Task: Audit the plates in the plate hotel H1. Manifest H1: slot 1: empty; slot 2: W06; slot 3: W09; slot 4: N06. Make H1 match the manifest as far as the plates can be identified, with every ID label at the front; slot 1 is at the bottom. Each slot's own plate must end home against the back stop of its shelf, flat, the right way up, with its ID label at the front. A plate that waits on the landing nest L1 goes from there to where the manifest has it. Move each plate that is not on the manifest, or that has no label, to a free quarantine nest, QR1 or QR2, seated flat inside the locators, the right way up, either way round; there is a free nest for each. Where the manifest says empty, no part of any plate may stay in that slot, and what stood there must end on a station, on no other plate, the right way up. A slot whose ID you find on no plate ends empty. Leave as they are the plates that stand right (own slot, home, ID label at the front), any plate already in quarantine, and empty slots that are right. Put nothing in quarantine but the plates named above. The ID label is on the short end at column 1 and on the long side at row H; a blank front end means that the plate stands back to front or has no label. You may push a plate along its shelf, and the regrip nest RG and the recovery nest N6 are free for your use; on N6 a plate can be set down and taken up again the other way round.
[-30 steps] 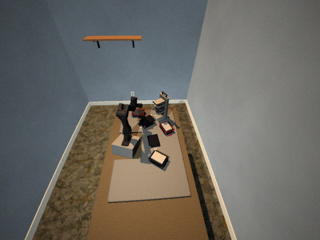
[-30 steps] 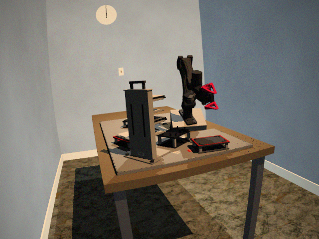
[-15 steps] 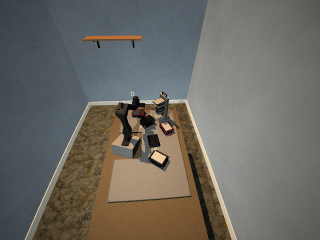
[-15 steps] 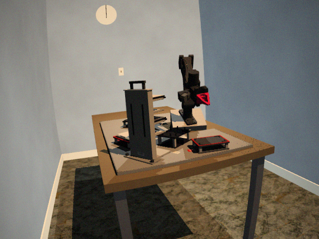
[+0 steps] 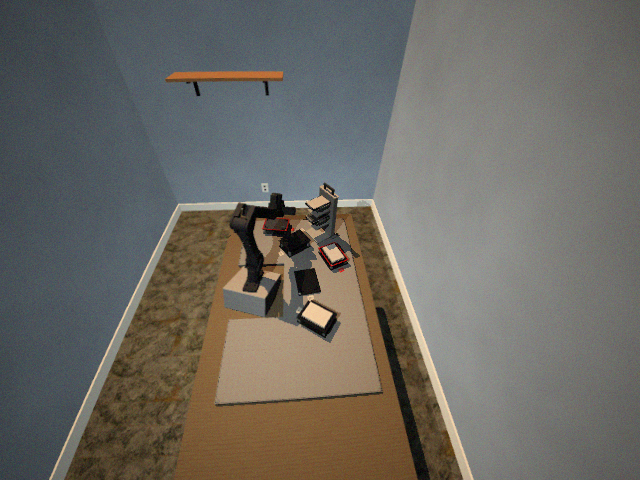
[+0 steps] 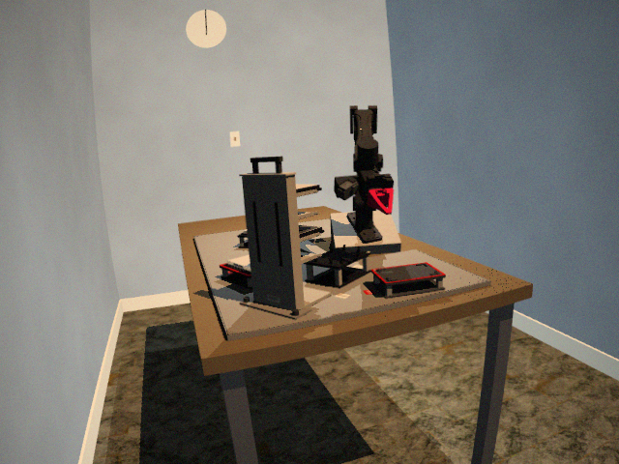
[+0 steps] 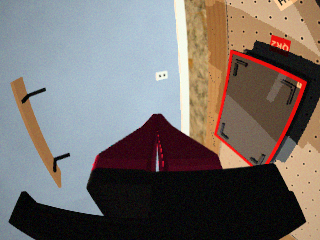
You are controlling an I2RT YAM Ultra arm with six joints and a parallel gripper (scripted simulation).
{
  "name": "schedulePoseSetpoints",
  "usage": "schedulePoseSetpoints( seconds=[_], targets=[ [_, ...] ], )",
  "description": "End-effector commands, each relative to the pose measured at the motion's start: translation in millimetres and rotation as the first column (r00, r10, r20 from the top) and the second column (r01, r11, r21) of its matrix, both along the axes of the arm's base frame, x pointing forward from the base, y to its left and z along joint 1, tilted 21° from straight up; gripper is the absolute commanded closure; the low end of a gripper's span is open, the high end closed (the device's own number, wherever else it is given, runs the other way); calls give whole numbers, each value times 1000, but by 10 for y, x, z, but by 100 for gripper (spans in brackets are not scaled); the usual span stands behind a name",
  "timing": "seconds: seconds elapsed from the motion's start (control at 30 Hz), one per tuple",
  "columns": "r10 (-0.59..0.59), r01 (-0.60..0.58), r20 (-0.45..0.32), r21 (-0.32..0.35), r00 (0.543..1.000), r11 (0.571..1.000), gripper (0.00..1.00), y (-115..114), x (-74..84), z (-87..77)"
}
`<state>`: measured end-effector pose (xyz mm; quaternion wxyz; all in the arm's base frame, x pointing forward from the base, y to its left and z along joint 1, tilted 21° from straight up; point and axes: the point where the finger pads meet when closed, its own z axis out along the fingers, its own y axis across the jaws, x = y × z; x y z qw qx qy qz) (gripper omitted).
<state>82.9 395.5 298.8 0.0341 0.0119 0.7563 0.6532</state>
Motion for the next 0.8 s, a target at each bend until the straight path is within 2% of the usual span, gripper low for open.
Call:
schedulePoseSetpoints(
  seconds=[0.0,0.1,0.17,0.2,0.3,0.43,0.47,0.5,0.57,0.63,0.67,0.77],
  targets=[
    [-27,29,61,-36,998,999,100,10,130,38],
    [-16,17,64,-21,998,1000,100,-17,131,85],
    [-14,17,53,-50,998,999,100,-7,199,-70],
    [-27,31,73,-53,997,998,100,-4,234,-6],
    [-71,82,122,-88,990,993,100,-53,338,19],
    [-58,69,115,-102,992,992,100,-49,451,-86],
    [-55,68,106,-125,993,990,100,-74,474,-219],
    [-67,83,129,-120,989,989,100,-65,513,-109],
    [-97,122,164,-151,982,981,100,-100,589,-106],
    [-97,122,164,-151,982,981,100,-100,589,-106],
    [-101,127,183,-136,978,983,100,-145,572,-6],
    [-91,119,168,-168,982,979,100,-122,694,-176]
  ],
)
